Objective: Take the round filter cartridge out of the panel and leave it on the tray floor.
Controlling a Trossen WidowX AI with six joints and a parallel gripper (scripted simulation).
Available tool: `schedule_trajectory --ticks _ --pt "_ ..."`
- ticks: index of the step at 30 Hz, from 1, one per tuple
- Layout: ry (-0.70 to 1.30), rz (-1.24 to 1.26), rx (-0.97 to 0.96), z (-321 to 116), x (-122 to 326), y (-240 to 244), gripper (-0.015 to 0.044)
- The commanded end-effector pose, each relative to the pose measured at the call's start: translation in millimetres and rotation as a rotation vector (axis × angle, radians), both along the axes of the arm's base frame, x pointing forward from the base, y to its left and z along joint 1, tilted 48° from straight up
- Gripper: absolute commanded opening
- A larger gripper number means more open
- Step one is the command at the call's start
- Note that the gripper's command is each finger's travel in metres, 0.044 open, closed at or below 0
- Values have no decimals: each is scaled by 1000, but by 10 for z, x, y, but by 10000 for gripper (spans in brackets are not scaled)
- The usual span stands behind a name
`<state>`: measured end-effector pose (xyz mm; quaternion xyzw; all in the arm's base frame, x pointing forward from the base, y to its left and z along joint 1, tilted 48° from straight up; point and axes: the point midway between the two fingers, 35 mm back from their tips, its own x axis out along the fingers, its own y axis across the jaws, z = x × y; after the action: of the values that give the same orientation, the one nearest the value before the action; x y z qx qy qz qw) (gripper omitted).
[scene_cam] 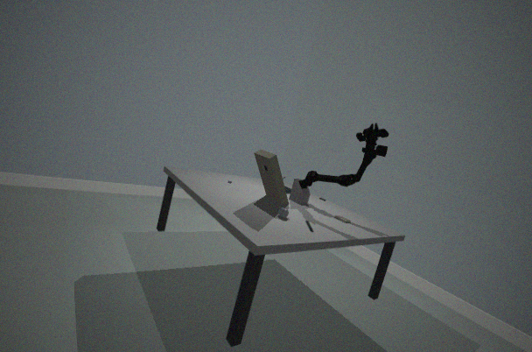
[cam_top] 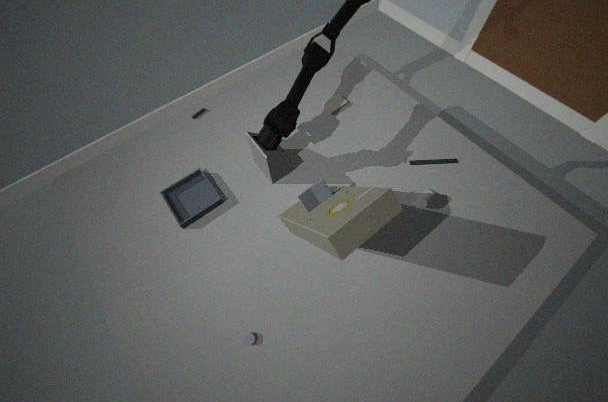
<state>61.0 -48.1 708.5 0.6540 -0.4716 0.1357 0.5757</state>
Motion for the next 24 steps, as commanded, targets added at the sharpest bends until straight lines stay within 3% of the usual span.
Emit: schedule_trajectory --ticks 1,12,24 --pt "117 22 47 -232 361 -312 91" --pt "398 109 197 -1132 1261 -1115 91" --pt "774 354 466 -2896 2063 -1763 91"
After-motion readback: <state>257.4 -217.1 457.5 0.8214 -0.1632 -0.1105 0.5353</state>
